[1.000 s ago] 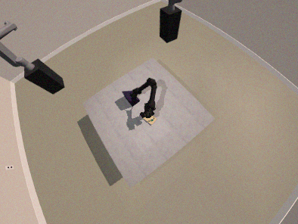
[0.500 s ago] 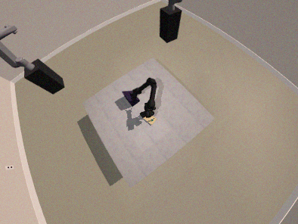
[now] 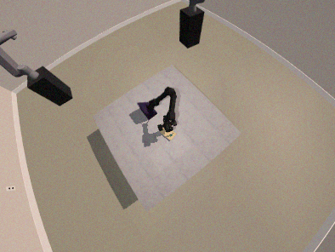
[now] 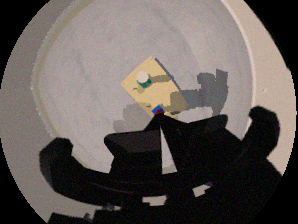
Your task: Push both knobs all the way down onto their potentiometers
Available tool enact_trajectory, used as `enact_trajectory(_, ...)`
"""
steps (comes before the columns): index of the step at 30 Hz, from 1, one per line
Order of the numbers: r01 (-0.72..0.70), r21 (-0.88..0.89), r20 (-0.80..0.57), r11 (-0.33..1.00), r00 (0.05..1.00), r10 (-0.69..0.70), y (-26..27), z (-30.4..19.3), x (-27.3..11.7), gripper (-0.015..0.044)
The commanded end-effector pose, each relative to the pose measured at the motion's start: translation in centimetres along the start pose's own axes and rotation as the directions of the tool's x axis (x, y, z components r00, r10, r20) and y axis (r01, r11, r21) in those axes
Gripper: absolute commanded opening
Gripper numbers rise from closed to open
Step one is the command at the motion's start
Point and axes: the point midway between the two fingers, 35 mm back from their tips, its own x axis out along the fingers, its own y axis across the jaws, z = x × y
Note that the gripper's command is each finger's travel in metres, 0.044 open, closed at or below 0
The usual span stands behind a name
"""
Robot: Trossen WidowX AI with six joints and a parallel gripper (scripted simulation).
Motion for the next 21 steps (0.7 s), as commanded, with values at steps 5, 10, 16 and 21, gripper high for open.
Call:
enact_trajectory(5,0.004,0.272,-0.006,0.962,1.0,-0.002,0.1,0.7,-0.3,0.0)
enact_trajectory(10,0.006,0.433,-0.01,0.901,1.0,-0.002,0.3,1.2,-0.5,0.0)
enact_trajectory(16,0.009,0.61,-0.014,0.792,1.0,-0.001,0.4,1.7,-0.8,0.0)
enact_trajectory(21,0.013,0.737,-0.018,0.676,1.0,0.0,0.5,2.1,-1.0,0.0)
